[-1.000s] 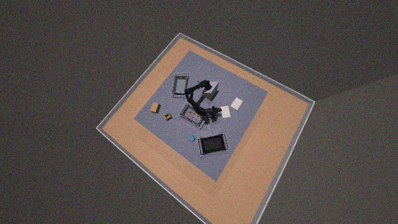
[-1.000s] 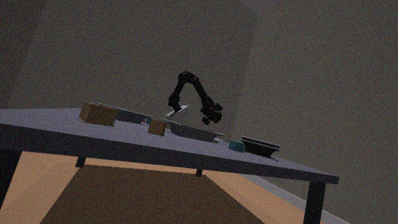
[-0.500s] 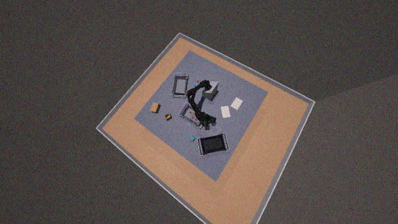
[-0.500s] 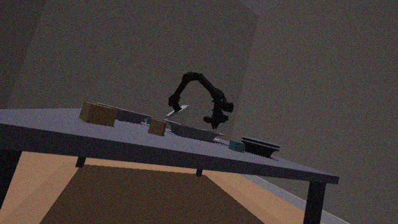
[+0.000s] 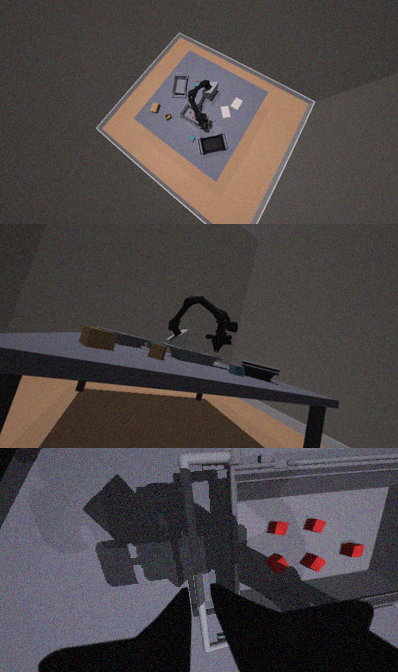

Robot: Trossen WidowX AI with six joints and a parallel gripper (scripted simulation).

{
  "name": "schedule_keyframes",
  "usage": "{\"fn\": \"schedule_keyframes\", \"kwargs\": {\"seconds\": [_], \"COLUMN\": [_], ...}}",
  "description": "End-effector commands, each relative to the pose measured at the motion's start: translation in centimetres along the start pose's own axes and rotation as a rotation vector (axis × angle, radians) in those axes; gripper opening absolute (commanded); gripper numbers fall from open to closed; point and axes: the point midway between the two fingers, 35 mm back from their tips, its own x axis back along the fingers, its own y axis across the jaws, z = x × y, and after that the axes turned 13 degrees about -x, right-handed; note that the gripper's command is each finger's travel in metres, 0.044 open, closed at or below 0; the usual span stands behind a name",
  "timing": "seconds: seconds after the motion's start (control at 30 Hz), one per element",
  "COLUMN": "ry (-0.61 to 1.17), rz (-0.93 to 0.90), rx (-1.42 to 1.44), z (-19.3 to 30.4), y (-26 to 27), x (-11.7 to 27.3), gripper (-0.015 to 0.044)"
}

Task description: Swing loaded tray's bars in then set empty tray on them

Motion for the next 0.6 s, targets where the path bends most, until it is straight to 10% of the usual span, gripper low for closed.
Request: {"fn": "schedule_keyframes", "kwargs": {"seconds": [0.0,0.57], "ry": [-0.002,-0.002], "rz": [0.007,0.010], "rx": [0.002,0.002], "z": [-0.1,-0.3], "y": [-0.1,-1.3], "x": [-1.5,-3.4], "gripper": [0.0080,0.0080]}}
